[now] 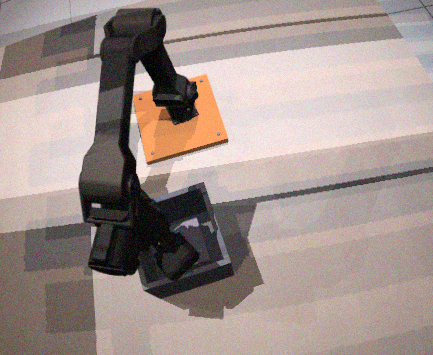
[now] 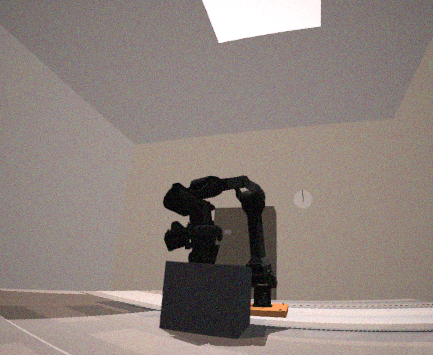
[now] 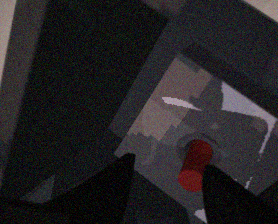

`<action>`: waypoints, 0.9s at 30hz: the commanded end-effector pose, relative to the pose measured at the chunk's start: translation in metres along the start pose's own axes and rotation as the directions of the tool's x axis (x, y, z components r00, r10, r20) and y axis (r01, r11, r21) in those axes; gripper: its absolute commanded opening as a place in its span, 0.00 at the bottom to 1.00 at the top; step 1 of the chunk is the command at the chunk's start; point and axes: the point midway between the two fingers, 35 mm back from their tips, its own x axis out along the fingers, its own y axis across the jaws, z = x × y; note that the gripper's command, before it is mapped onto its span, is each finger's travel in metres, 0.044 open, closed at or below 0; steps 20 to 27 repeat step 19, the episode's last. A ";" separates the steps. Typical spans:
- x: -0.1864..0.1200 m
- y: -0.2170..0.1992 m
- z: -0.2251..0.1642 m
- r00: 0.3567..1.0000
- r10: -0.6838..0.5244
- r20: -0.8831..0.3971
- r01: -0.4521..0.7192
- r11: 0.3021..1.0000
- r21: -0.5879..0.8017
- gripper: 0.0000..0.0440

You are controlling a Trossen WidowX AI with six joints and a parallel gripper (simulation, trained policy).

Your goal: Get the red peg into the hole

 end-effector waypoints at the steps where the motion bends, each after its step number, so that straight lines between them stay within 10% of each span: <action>1: 0.002 0.005 0.002 0.999 0.025 -0.026 -0.025 1.000 -0.014 0.38; 27: -0.022 0.030 0.018 0.986 0.165 -0.037 -0.167 0.982 -0.088 0.37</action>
